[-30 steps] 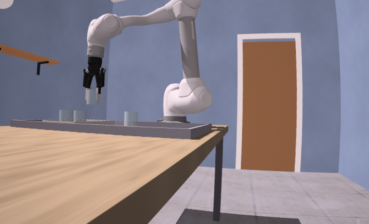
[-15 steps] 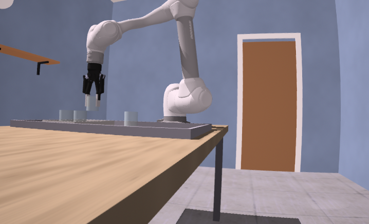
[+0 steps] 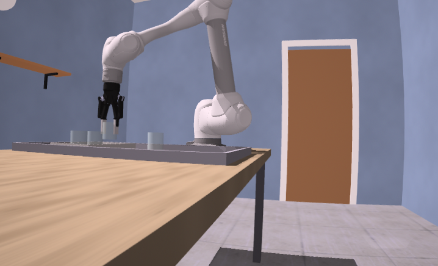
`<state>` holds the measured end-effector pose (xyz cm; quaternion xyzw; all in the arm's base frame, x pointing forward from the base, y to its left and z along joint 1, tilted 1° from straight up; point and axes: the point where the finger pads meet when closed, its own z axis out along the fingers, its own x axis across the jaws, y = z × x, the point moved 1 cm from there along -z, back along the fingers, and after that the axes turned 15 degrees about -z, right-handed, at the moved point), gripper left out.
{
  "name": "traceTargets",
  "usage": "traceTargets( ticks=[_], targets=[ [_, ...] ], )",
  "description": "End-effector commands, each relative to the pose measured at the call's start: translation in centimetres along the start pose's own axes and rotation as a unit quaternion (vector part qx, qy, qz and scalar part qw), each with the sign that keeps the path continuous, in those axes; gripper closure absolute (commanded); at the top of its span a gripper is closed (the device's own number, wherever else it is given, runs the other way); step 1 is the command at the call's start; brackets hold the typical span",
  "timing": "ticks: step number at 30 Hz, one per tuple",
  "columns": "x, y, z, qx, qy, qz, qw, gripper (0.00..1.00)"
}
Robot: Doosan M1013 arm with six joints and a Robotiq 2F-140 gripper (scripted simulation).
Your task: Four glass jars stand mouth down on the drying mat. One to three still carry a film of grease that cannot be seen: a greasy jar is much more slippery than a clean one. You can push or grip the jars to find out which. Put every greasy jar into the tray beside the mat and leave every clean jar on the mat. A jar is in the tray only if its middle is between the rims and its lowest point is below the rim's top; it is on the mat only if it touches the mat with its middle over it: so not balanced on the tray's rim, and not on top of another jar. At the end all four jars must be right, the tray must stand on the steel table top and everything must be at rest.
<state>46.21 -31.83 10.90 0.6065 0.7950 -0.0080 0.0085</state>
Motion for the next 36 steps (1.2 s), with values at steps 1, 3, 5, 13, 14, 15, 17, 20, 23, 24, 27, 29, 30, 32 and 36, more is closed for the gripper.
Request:
traceTargets(
  ticks=[1, 3, 5, 13, 14, 15, 17, 20, 23, 24, 27, 29, 30, 32, 36],
  targets=[
    [0.3, -0.2, 1.4, 0.001, 0.004, -0.001, 1.000, 1.00],
    [0.3, -0.2, 1.4, 0.001, 0.004, -0.001, 1.000, 1.00],
    [0.3, -0.2, 1.4, 0.001, 0.004, -0.001, 1.000, 1.00],
    [0.6, -0.4, 1.7, 0.001, 0.004, -0.001, 1.000, 1.00],
    [0.6, -0.4, 1.7, 0.001, 0.004, -0.001, 1.000, 1.00],
    [0.6, -0.4, 1.7, 0.001, 0.004, -0.001, 1.000, 1.00],
    [0.6, -0.4, 1.7, 0.001, 0.004, -0.001, 1.000, 1.00],
    [0.6, -0.4, 2.1, 0.001, 0.004, -0.001, 1.000, 1.00],
    [0.6, -0.4, 2.5, 0.001, 0.004, -0.001, 1.000, 1.00],
    [0.6, -0.4, 2.5, 0.001, 0.004, -0.001, 1.000, 1.00],
    [0.6, -0.4, 2.8, 0.001, 0.004, -0.001, 1.000, 1.00],
    [0.6, -0.4, 3.0, 0.001, 0.004, -0.001, 1.000, 1.00],
    [0.6, -0.5, 3.2, 0.001, 0.004, -0.001, 1.000, 1.00],
    [0.6, -0.5, 3.4, 0.001, 0.004, -0.001, 1.000, 1.00],
    [0.6, -0.5, 4.0, 0.001, 0.004, -0.001, 1.000, 1.00]
  ],
)
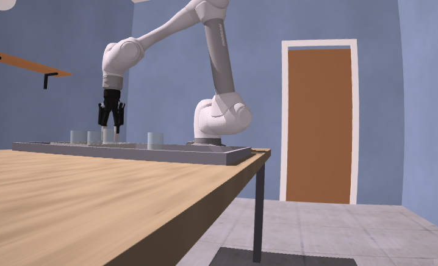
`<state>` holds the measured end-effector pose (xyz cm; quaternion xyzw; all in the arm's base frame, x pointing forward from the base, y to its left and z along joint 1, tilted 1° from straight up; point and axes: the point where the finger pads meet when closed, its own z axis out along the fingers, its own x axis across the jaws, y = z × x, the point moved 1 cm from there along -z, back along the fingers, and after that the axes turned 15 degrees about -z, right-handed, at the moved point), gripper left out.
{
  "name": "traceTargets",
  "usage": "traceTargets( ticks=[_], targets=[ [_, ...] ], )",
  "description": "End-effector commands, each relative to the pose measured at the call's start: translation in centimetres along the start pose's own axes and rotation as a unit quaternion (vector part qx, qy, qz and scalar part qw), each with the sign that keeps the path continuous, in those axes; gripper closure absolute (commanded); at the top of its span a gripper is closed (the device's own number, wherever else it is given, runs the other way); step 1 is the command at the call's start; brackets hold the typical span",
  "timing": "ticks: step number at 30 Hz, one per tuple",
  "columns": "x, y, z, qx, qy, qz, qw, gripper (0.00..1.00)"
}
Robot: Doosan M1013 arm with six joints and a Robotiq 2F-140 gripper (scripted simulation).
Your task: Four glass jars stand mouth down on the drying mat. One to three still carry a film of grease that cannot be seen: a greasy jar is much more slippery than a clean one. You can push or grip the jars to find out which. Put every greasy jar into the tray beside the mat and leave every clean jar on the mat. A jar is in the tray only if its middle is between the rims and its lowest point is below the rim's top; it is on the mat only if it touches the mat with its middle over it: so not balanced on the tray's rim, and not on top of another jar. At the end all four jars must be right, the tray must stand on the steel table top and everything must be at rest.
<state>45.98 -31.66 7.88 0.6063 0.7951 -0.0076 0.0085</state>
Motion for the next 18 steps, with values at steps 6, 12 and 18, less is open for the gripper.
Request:
traceTargets(
  ticks=[6, 12, 18],
  targets=[
    [0.28, -0.28, 1.22, 0.001, 0.003, -0.001, 1.000, 1.00],
    [0.40, -0.39, 1.33, 0.001, 0.003, -0.001, 1.000, 1.00],
    [0.40, -0.39, 1.33, 0.001, 0.003, -0.001, 1.000, 0.00]
  ],
)
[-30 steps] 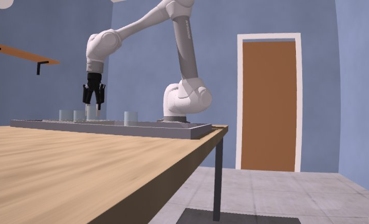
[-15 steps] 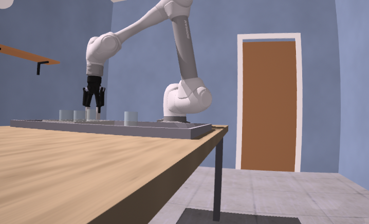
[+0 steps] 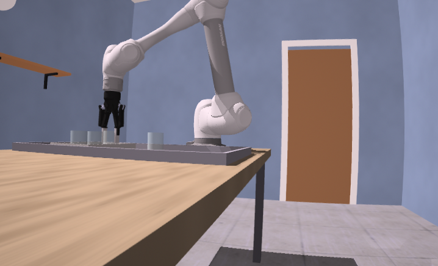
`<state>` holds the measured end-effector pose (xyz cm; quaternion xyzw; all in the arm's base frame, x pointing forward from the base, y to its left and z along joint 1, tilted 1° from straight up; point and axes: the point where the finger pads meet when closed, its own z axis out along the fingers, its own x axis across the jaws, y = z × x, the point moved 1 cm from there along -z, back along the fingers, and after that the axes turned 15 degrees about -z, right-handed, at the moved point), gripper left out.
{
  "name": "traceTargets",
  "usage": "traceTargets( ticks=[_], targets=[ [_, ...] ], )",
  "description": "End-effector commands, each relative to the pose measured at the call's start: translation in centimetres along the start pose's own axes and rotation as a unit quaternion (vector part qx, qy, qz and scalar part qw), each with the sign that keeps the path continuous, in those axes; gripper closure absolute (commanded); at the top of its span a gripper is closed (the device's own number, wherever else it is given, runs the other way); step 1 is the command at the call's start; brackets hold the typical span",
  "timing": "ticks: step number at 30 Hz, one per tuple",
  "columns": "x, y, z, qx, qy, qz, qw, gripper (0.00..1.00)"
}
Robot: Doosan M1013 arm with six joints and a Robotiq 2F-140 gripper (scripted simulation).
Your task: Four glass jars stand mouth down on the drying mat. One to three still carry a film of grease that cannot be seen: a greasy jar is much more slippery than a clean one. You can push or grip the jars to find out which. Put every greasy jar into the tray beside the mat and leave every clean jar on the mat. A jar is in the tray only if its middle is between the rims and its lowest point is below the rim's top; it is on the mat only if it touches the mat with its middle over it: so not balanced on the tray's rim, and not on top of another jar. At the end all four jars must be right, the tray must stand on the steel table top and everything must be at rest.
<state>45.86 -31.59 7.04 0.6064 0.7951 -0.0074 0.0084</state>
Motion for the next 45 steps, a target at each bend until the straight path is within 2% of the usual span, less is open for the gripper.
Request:
traceTargets(
  ticks=[1, 22, 37, 39, 45],
  targets=[
    [0.3, -0.3, 0.5, 0.001, 0.003, -0.001, 1.000, 0.00],
    [0.3, -0.3, 0.1, 0.001, 0.003, -0.001, 1.000, 0.00],
    [0.2, -0.3, -5.7, 0.001, 0.003, -0.001, 1.000, 0.00],
    [0.2, -0.3, -5.7, 0.001, 0.003, -0.001, 1.000, 0.00],
    [0.2, -0.3, -8.1, 0.001, 0.003, -0.001, 1.000, 0.00]
  ],
)
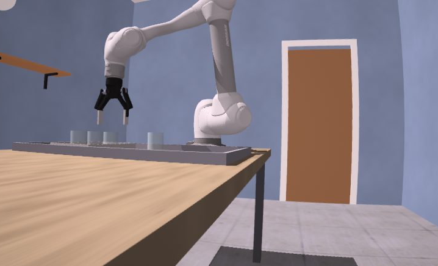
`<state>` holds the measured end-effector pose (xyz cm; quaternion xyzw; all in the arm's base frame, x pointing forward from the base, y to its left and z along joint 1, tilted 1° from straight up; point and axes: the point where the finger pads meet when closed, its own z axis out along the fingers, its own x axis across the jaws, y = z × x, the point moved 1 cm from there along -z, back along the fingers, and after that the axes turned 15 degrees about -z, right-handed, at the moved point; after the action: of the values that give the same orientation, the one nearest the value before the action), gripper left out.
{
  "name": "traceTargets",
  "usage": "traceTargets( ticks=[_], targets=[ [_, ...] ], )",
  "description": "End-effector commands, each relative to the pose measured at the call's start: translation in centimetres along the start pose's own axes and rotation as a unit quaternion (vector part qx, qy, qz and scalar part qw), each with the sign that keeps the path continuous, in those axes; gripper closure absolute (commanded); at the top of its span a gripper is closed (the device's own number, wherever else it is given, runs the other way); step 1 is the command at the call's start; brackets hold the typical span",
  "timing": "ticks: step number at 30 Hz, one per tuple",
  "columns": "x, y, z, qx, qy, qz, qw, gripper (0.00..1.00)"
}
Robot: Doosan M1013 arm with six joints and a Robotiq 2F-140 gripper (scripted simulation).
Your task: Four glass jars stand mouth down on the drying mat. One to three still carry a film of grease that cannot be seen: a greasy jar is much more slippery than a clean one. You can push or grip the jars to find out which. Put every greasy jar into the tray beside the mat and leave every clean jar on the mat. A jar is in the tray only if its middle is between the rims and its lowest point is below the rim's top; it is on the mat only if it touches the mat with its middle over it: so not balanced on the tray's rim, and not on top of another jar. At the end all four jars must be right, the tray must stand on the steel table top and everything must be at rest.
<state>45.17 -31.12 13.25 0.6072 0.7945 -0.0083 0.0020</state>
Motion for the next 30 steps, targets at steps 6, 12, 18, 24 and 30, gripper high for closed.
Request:
traceTargets(
  ticks=[6, 12, 18, 24, 30],
  targets=[
    [-0.2, 0.2, -4.2, -0.004, -0.001, -0.002, 1.000, 0.00],
    [-0.2, 0.2, -4.6, -0.004, -0.001, -0.002, 1.000, 0.00],
    [-0.2, 0.2, -4.6, -0.004, -0.001, -0.002, 1.000, 0.00],
    [-0.2, 0.2, -4.6, -0.004, -0.001, -0.002, 1.000, 0.00],
    [-0.2, 0.2, -4.6, -0.004, -0.001, -0.002, 1.000, 0.00]
  ],
)
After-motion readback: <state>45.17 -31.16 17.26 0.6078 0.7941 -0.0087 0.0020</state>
